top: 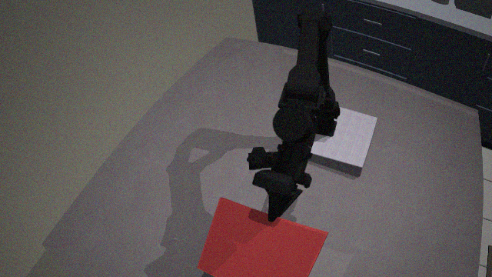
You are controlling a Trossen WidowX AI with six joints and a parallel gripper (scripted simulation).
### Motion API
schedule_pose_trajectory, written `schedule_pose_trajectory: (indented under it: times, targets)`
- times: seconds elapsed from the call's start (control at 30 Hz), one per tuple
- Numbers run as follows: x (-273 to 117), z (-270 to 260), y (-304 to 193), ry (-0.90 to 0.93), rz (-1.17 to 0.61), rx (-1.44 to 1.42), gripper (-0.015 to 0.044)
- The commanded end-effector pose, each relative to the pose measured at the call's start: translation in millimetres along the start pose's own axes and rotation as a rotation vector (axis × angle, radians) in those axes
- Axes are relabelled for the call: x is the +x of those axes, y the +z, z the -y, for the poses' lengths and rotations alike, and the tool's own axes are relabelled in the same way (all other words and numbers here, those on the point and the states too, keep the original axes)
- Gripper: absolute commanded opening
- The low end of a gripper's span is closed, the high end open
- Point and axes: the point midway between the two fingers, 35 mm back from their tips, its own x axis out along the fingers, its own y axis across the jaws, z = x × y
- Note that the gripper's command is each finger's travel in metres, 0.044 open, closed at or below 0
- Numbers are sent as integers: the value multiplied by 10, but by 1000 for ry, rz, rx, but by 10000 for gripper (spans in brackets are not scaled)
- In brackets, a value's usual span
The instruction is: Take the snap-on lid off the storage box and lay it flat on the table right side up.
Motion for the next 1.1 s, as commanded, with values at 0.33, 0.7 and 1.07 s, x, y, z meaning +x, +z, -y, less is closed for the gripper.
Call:
schedule_pose_trajectory:
  times: [0.33, 0.7, 1.07]
  targets:
    - [-136, -206, -3, 14, -3, 0, 0]
    - [-229, -315, -3, 14, -3, 0, 0]
    - [-323, -423, -3, 14, -3, 0, 0]
